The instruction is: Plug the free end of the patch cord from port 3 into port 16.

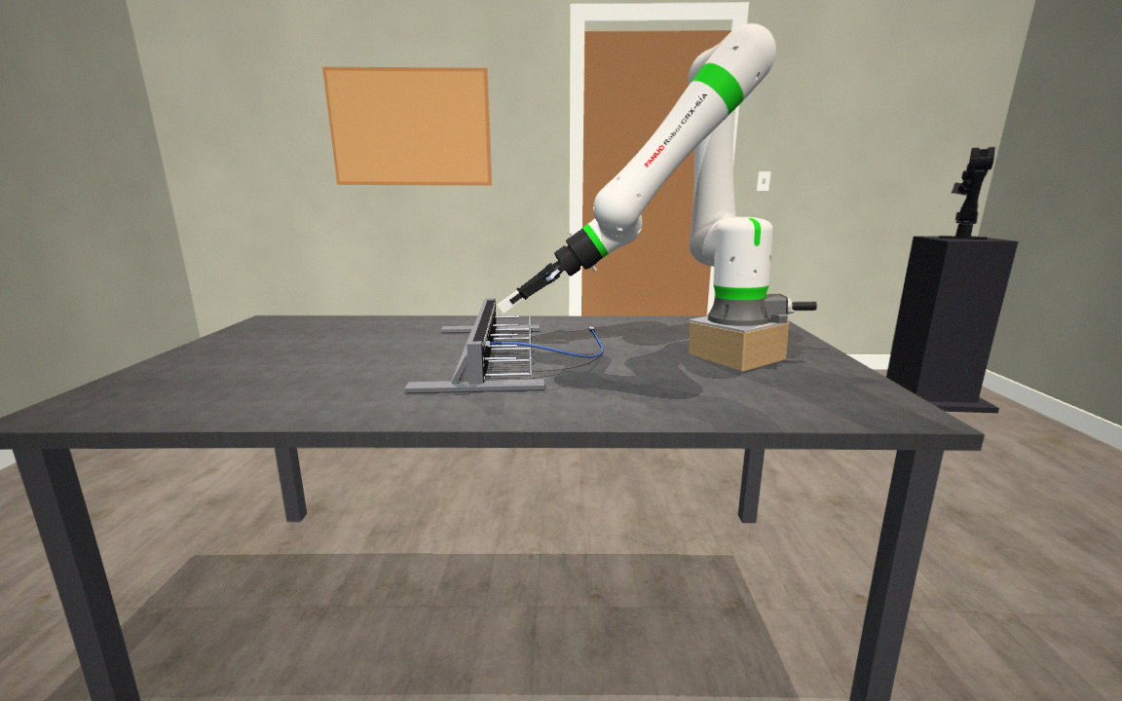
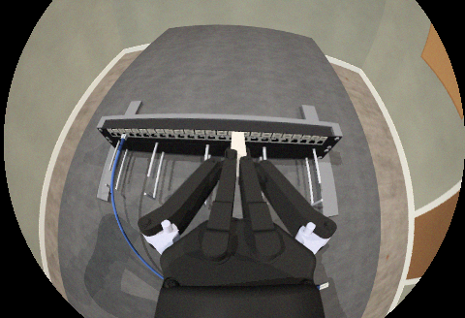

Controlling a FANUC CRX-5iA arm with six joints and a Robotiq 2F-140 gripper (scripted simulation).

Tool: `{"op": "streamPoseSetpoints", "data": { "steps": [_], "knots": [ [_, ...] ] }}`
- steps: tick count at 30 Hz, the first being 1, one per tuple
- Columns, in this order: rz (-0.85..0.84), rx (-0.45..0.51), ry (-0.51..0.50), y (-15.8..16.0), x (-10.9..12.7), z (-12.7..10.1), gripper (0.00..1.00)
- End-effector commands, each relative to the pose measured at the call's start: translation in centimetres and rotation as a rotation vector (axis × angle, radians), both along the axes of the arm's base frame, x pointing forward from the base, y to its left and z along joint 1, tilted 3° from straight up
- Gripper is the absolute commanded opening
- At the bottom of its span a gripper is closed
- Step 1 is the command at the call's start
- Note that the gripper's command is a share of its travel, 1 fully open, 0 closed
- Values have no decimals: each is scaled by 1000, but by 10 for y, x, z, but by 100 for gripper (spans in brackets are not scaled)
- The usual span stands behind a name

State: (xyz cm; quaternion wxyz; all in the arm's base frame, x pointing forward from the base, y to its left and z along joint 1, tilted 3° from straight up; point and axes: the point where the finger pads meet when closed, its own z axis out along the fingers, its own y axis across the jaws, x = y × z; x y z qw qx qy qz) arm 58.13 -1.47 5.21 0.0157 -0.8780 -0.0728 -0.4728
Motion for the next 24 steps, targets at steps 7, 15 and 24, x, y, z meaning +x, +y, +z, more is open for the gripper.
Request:
{"op": "streamPoseSetpoints", "data": {
  "steps": [7,15,24],
  "knots": [
    [0,-1,0,-4,-38,25,0],
    [0,-1,0,-10,-84,56,0],
    [0,-1,0,-13,-110,73,0]
  ]
}}
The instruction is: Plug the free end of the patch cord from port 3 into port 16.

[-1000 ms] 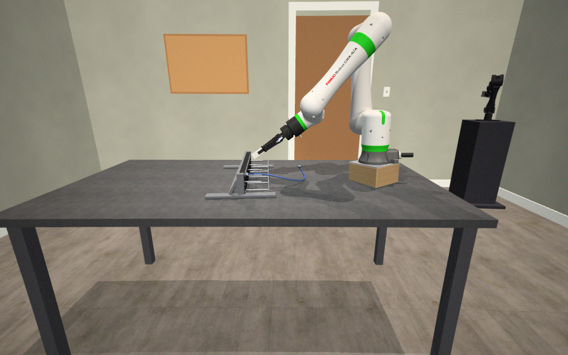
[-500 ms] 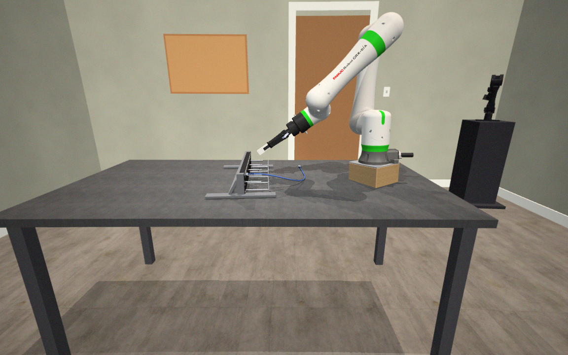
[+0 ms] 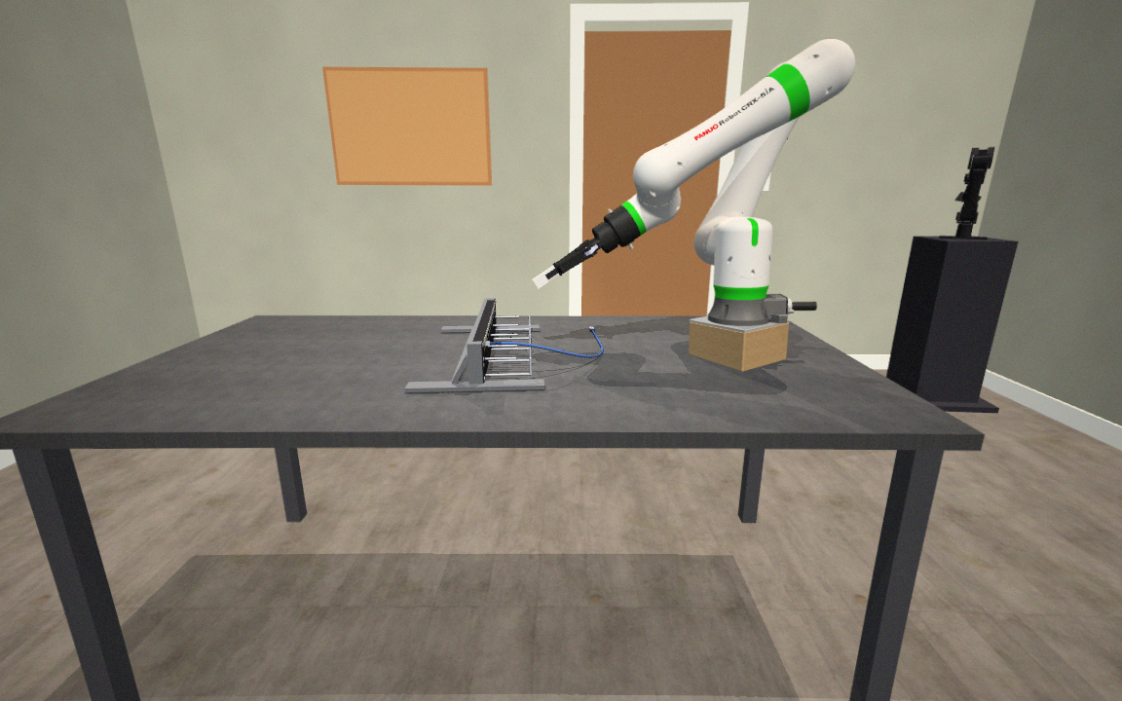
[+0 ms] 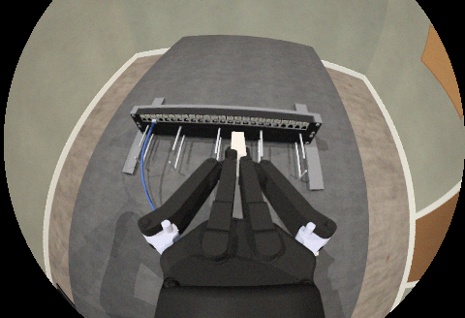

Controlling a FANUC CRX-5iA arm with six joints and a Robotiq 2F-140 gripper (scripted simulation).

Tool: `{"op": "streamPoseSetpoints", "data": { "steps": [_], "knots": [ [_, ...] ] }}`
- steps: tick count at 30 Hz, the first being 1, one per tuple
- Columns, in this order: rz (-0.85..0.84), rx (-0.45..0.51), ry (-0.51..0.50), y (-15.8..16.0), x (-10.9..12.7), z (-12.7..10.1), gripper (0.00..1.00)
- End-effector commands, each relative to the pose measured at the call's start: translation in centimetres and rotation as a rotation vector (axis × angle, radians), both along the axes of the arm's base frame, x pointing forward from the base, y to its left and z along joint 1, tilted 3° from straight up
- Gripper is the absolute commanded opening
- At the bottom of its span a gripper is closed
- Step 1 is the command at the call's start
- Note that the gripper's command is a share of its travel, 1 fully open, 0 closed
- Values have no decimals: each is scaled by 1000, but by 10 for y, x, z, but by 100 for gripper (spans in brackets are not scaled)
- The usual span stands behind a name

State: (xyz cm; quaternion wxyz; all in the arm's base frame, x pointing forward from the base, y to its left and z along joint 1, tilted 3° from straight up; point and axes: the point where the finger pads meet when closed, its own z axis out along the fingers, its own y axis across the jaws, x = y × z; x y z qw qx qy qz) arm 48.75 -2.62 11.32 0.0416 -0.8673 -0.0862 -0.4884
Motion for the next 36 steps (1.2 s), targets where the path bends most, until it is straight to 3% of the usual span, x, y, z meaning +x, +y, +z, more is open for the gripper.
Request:
{"op": "streamPoseSetpoints", "data": {
  "steps": [1,16,36],
  "knots": [
    [-49,-36,34,-1,-17,13,0],
    [-49,-36,34,-10,-18,15,0],
    [-49,-36,34,-88,-7,18,0]
  ]
}}
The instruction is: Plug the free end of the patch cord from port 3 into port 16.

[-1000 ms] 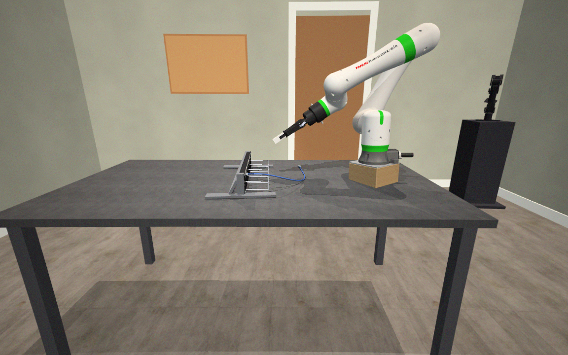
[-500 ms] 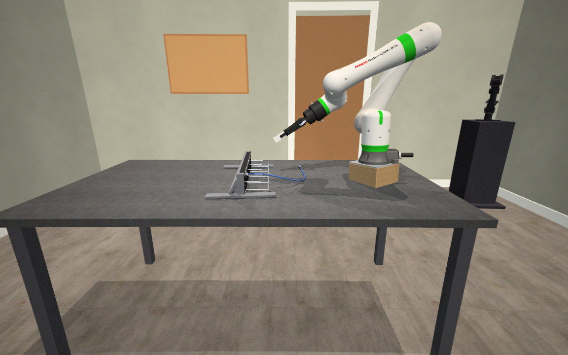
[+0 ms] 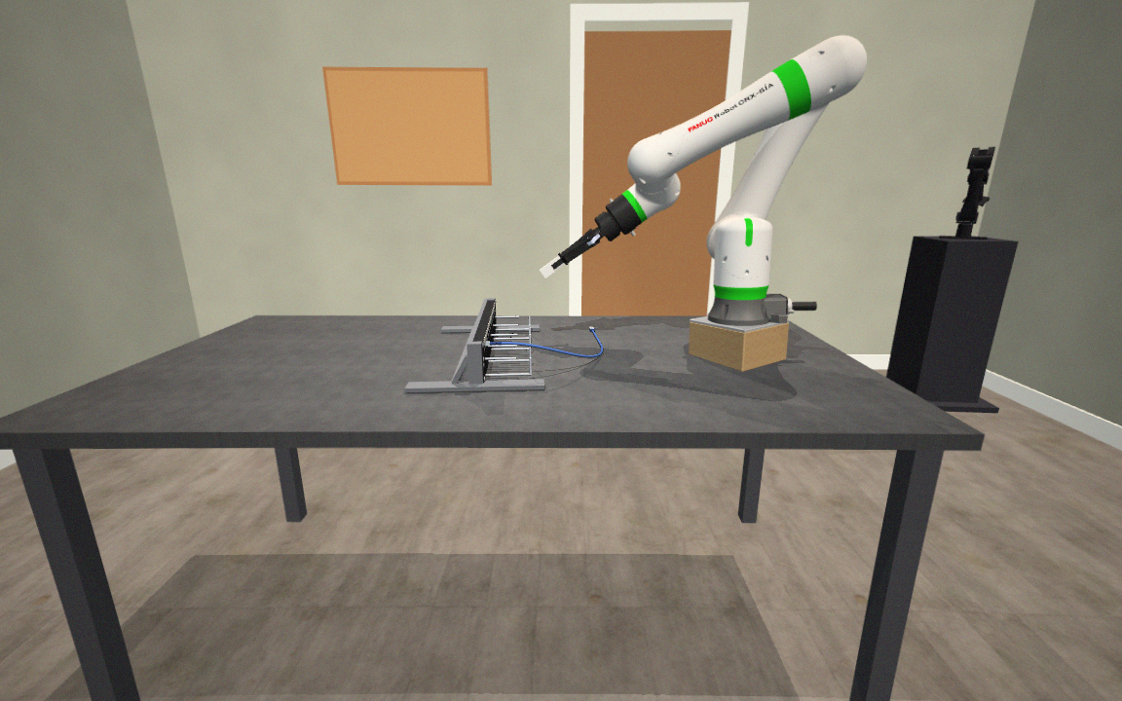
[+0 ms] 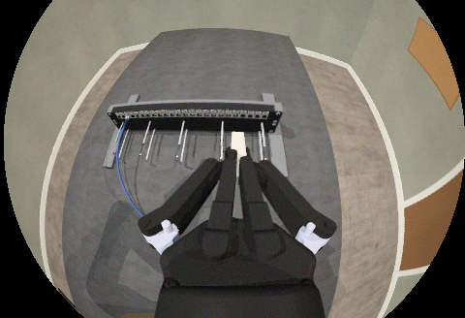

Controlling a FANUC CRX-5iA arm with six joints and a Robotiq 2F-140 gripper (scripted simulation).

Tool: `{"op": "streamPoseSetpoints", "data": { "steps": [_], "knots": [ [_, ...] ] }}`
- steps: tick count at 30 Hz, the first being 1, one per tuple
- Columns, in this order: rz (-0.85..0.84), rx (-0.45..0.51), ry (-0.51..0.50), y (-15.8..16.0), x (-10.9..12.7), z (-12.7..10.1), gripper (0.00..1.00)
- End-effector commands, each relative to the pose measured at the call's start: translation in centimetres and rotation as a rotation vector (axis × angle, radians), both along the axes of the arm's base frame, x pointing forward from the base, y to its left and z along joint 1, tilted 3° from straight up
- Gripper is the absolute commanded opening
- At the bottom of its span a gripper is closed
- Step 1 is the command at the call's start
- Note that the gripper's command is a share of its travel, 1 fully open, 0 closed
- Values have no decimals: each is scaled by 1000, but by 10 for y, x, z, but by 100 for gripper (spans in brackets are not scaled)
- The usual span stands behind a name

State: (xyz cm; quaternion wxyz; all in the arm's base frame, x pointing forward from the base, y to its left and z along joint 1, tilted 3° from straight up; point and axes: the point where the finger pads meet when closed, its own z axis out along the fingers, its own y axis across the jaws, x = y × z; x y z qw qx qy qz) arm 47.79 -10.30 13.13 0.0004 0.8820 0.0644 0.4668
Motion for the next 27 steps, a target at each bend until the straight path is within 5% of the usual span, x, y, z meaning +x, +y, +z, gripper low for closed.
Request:
{"op": "streamPoseSetpoints", "data": {
  "steps": [1,17,27],
  "knots": [
    [30,21,-12,-14,3,0,0],
    [30,21,-12,-23,8,-2,0],
    [30,21,-12,-17,59,-36,0]
  ]
}}
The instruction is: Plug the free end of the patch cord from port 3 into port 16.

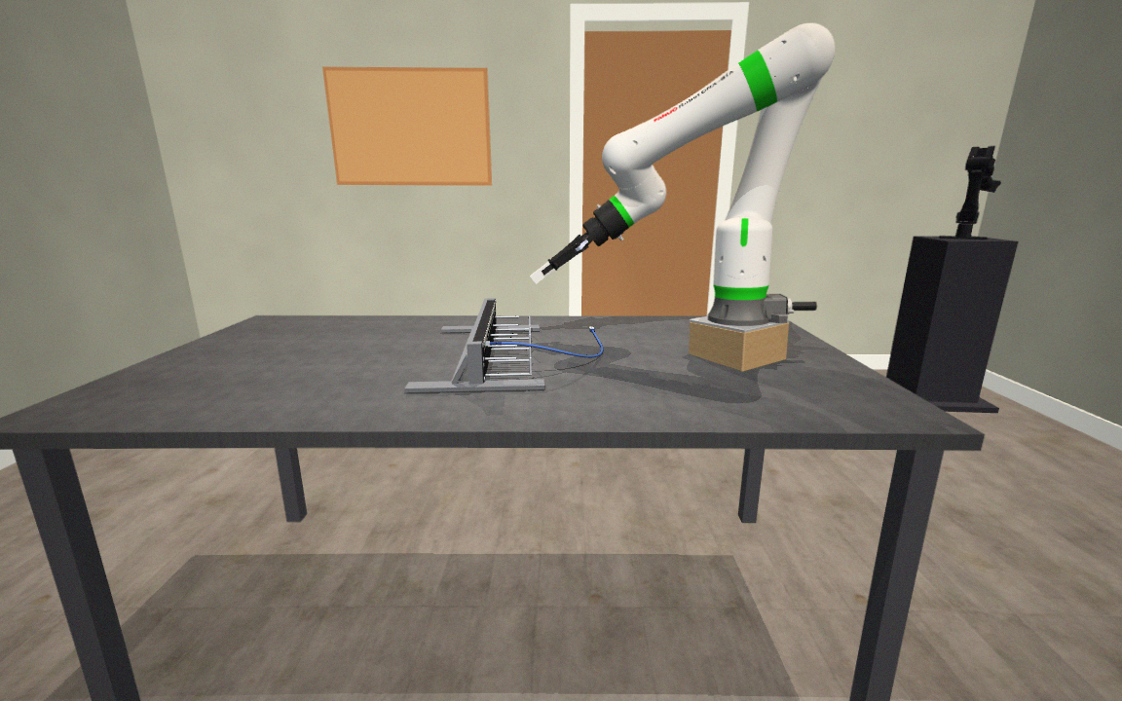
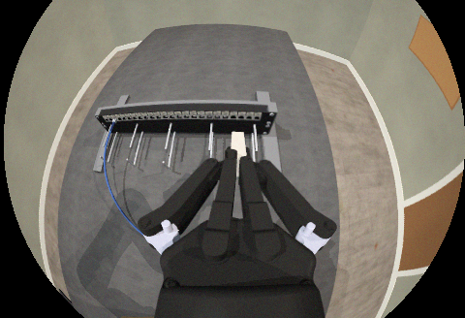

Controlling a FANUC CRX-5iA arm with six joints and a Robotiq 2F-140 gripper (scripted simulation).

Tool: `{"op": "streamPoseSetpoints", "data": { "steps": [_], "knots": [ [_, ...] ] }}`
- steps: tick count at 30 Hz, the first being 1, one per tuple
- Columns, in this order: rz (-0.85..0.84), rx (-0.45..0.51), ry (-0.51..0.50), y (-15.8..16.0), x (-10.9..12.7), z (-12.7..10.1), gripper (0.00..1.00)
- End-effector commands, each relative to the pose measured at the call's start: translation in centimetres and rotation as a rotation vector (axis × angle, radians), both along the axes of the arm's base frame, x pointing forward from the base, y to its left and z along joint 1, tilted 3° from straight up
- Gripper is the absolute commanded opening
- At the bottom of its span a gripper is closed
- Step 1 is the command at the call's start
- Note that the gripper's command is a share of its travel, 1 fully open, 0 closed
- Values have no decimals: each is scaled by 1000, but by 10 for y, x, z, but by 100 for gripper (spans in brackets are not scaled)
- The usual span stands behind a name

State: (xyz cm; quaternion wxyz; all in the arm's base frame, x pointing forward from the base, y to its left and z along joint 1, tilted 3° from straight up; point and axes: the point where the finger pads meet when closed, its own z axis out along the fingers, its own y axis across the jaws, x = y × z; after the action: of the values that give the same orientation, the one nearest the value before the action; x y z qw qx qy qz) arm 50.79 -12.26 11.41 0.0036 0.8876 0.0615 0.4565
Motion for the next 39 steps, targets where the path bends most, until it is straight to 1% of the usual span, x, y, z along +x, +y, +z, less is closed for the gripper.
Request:
{"op": "streamPoseSetpoints", "data": {
  "steps": [1,2,4,9,14,39],
  "knots": [
    [39,25,-35,3,35,-23,0],
    [39,25,-35,3,40,-26,0],
    [39,25,-35,3,40,-26,0],
    [39,25,-35,7,72,-47,0],
    [39,25,-35,9,88,-58,0],
    [39,25,-35,9,90,-59,0]
  ]
}}
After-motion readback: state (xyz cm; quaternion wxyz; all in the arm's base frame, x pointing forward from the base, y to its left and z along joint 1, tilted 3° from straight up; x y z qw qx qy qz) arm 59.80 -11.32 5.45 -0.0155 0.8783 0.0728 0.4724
